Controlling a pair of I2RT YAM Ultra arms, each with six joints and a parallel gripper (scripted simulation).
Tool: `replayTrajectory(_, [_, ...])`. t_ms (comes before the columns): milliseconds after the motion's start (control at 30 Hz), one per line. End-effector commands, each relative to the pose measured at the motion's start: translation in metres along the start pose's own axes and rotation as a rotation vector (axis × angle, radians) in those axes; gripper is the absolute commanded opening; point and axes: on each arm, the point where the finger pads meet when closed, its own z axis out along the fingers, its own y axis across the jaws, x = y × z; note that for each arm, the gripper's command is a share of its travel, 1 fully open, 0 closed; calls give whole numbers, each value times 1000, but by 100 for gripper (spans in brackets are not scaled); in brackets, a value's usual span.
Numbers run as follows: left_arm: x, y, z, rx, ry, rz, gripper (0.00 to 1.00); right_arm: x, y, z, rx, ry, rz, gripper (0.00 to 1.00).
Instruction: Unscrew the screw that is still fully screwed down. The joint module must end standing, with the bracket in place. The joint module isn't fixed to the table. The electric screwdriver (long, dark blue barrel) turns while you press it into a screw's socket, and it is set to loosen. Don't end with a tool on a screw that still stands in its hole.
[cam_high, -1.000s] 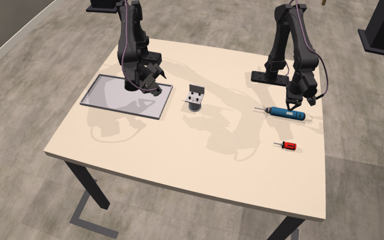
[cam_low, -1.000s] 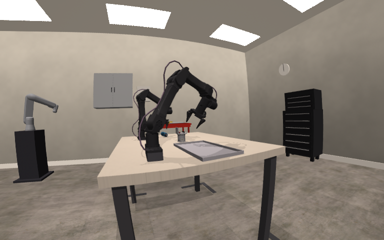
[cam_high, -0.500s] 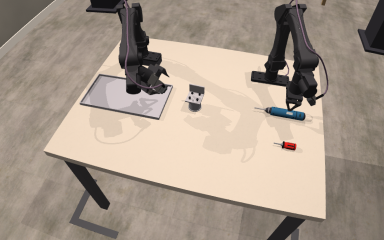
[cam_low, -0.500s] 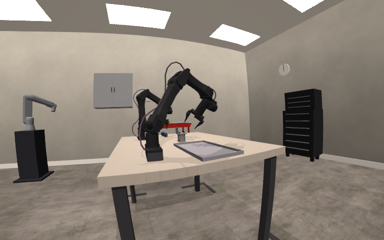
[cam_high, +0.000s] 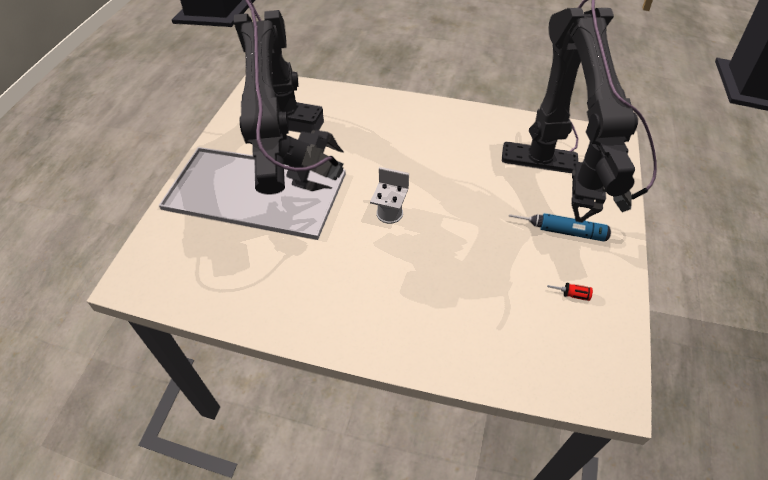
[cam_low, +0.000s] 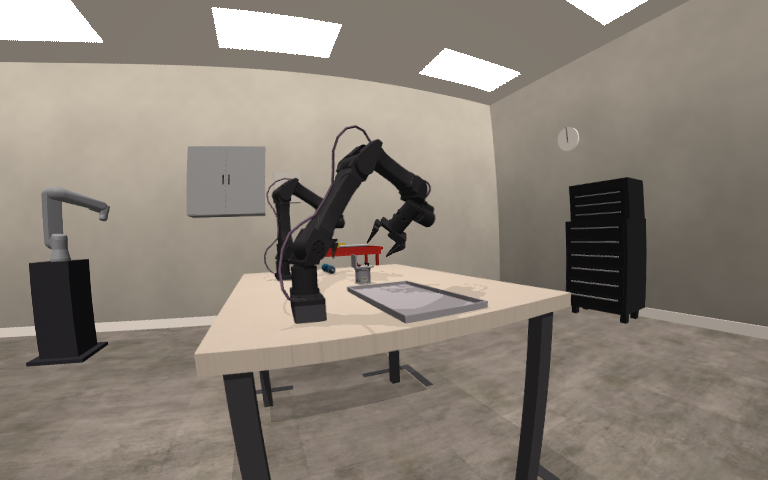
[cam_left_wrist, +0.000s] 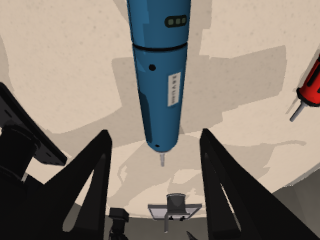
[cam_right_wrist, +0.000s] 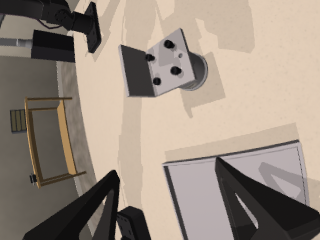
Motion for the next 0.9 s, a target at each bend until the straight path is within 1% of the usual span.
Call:
replayTrajectory(0, [-4, -5, -13, 29, -22, -9, 65, -21, 3, 0, -18, -68, -136, 86])
replayTrajectory(267, [-4, -5, -13, 29, -22, -9, 65, -30, 12, 5, -83, -129, -272, 86])
replayTrajectory(433, [-4, -5, -13, 29, -22, -9, 65, -29, 11, 3, -81, -131, -269, 86])
replayTrajectory(600, [-4, -5, -13, 29, -22, -9, 65, -39, 11, 7, -90, -187, -382, 86])
replayTrajectory(867, [-4, -5, -13, 29, -22, -9, 65, -47, 18, 9, -130, -254, -499, 86])
